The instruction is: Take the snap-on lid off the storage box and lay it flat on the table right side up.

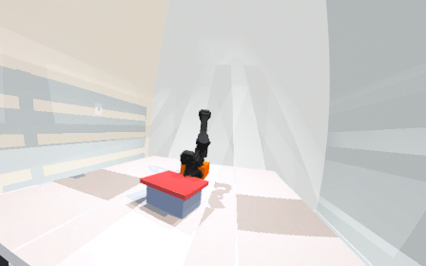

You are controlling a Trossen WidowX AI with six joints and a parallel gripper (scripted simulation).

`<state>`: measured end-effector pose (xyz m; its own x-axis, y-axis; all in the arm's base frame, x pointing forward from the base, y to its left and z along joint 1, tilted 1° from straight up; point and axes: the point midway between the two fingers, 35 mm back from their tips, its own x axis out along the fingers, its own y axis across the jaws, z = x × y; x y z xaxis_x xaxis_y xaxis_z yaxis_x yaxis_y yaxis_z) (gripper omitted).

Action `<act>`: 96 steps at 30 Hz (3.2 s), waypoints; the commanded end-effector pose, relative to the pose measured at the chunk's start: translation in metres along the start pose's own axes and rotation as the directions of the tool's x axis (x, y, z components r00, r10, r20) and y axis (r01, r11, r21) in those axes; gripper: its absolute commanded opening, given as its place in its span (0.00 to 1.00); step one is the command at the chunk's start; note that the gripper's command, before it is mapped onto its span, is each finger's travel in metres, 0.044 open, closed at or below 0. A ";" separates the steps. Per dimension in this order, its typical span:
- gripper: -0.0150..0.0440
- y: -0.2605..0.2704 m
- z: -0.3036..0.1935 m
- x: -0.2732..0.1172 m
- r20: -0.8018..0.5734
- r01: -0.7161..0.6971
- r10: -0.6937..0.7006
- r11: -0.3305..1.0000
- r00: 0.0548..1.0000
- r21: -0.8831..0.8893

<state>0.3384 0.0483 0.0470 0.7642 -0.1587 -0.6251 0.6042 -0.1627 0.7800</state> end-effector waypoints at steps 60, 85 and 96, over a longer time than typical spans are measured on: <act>0.25 0.010 0.000 -0.010 -0.002 -0.004 0.004 1.000 1.000 0.002; 0.25 0.011 0.000 -0.008 -0.002 -0.003 0.003 1.000 1.000 0.001; 0.25 0.012 0.000 -0.007 -0.002 -0.004 0.004 1.000 1.000 0.001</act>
<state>0.3394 0.0476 0.0605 0.7666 -0.1584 -0.6223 0.6009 -0.1646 0.7822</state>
